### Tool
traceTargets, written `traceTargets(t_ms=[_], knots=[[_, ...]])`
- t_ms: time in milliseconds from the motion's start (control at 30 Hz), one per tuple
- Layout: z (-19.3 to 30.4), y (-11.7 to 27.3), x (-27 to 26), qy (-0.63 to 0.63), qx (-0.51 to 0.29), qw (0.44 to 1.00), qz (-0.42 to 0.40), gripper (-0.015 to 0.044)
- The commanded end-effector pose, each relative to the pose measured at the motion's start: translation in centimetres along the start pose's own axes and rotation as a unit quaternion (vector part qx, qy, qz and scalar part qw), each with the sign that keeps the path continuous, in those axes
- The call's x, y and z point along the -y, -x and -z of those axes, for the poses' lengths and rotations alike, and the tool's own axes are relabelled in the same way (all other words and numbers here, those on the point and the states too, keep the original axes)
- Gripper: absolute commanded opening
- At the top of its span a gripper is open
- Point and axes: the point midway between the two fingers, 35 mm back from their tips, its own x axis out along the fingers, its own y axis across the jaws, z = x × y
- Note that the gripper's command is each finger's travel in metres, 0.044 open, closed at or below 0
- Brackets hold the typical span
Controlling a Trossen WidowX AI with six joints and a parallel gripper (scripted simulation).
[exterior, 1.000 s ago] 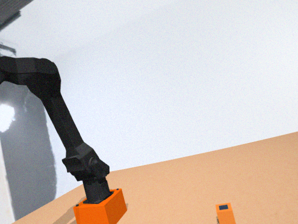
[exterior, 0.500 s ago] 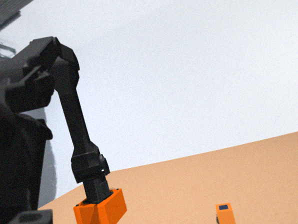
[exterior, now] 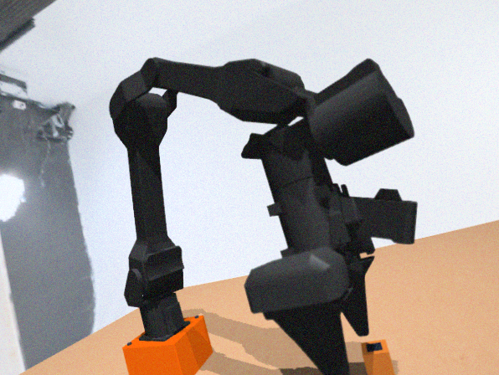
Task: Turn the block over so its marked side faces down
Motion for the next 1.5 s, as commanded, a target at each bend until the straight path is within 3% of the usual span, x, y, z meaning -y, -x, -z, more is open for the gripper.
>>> traceTargets(t_ms=[0,167,600,1467], knots=[[-0.1,1.4,-6.2,0.061,-0.015,0.997,-0.033,0.044],[0.5,2.3,-10.7,0.102,-0.03,0.993,-0.051,0.044],[0.8,-2.5,-11.2,0.102,-0.03,0.993,-0.051,0.044],[1.1,-5.9,-11.6,0.102,-0.031,0.993,-0.051,0.044]])
